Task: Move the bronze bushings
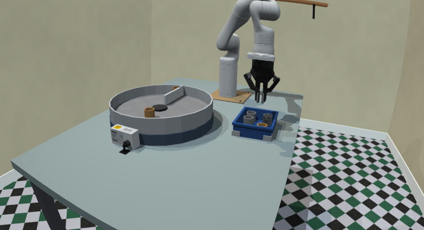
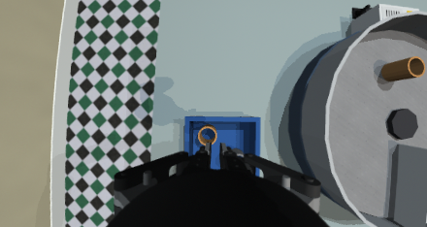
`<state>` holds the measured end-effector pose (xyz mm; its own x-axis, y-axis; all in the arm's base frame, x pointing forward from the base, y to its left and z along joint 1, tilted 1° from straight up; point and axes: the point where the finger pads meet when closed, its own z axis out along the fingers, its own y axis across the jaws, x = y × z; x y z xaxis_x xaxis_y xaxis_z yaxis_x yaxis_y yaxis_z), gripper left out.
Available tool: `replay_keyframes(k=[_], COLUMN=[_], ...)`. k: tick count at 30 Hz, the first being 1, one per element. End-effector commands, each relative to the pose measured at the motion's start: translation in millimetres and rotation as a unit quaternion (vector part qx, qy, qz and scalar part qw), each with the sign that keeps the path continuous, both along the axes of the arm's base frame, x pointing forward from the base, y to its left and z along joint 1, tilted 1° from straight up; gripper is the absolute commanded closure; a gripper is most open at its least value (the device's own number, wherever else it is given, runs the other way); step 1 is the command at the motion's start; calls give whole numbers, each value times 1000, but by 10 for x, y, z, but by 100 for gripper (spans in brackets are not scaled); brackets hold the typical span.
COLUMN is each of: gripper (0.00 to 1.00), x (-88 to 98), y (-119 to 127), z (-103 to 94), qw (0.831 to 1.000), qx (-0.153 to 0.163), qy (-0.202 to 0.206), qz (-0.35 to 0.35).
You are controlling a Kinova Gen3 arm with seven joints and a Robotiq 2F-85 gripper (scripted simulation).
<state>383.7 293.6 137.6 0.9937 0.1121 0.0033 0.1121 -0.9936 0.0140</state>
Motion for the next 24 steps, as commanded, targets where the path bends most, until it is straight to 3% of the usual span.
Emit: replay_keyframes(k=[1,12,24], gripper=[88,88,88], x=[-35,-32,-31], y=[23,19,16], z=[-37,-476,-718], qw=[1000,1000,1000], qx=[1,1,0], qy=[4,4,4], qz=[-5,-6,-6])
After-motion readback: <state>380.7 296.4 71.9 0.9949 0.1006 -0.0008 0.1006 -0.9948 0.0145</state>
